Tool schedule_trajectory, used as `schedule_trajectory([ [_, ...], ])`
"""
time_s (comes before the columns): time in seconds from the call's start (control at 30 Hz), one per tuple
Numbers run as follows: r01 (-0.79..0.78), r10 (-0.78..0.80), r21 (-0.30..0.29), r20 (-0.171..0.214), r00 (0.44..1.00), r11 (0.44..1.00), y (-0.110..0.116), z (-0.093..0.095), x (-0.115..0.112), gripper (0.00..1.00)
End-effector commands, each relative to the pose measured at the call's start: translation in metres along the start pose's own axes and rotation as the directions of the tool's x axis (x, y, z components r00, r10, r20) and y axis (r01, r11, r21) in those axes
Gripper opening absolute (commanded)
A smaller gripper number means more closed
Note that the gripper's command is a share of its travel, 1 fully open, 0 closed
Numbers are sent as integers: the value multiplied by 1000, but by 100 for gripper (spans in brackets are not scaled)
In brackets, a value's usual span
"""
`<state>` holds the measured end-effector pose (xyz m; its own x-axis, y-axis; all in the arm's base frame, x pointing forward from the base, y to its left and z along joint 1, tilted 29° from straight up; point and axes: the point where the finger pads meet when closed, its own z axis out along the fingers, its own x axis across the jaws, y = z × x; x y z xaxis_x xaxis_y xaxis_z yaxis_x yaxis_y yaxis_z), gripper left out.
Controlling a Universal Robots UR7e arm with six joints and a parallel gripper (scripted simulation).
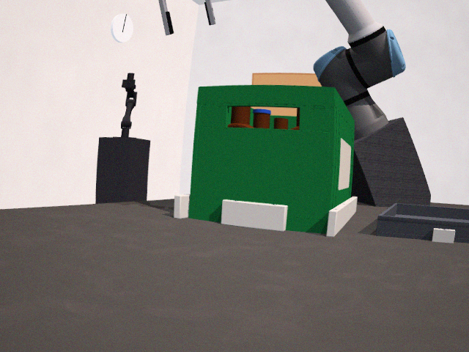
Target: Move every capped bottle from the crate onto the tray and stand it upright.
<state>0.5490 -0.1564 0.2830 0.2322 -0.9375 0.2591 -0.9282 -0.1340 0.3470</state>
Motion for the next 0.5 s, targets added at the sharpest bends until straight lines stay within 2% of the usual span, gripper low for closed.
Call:
schedule_trajectory([
  [0.0,59,-59,14,-27,998,998,7,14,-6,100],
  [0.23,141,-139,26,-62,988,990,13,35,-15,100],
  [0.3,141,-139,26,-62,988,990,13,35,-15,100],
  [0.33,104,-104,7,-38,994,995,12,27,-14,100],
  [0.47,150,-149,14,-58,987,989,20,36,-19,100],
])
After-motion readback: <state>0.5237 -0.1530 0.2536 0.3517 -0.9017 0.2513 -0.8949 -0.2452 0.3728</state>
